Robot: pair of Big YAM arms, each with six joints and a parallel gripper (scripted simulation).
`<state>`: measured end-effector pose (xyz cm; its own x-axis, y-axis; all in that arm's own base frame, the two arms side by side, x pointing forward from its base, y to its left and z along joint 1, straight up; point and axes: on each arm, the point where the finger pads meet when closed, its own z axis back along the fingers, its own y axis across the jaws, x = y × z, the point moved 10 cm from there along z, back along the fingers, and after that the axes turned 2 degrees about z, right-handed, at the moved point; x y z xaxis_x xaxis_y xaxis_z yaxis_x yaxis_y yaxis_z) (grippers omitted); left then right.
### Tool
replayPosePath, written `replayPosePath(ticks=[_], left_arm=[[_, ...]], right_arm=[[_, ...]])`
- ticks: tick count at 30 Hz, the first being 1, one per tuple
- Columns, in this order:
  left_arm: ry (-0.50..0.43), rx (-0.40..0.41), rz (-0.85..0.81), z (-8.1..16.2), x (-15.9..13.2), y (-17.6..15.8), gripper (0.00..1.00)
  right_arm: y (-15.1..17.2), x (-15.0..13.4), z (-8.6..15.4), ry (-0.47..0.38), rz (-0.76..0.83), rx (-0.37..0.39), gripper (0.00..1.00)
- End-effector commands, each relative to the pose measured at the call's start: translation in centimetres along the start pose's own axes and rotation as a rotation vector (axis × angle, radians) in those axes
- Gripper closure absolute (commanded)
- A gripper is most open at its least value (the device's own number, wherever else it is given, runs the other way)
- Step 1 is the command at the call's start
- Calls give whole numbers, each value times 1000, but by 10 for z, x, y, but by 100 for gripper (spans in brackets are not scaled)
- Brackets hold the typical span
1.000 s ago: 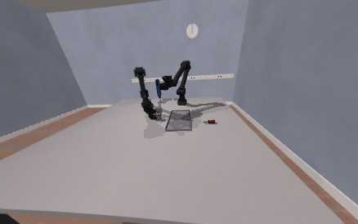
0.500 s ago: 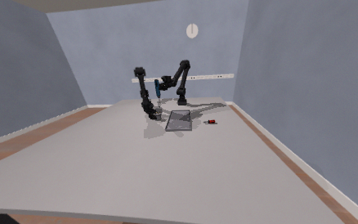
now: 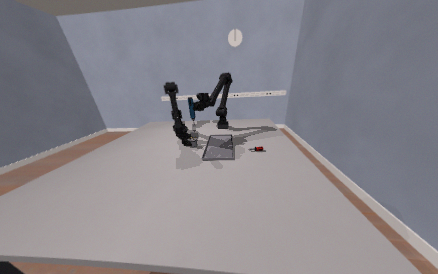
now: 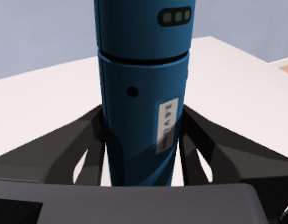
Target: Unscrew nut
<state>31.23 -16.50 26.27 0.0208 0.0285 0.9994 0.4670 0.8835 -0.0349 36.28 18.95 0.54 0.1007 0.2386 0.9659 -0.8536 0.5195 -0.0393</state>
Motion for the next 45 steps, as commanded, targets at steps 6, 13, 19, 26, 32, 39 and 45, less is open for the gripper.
replayPosePath(ticks=[6,13,19,26,32,39,45], left_arm=[[-149,2,10,-26,53,1,58],[-139,2,10,-35,49,2,58],[-139,2,10,-43,49,1,58],[-139,2,10,-45,49,1,58],[-139,1,10,-53,49,1,58],[-162,0,10,-54,58,1,58],[-138,1,10,-60,48,1,58]], right_arm=[[-3,4,-3,-11,4,-2,41],[-3,4,-3,-11,4,-2,41],[-3,4,-3,-11,4,-2,41],[-3,4,-3,-11,4,-2,41],[-3,4,-3,-11,4,-2,41],[-3,4,-3,-11,4,-2,41],[-3,4,-3,-11,4,-2,41]])
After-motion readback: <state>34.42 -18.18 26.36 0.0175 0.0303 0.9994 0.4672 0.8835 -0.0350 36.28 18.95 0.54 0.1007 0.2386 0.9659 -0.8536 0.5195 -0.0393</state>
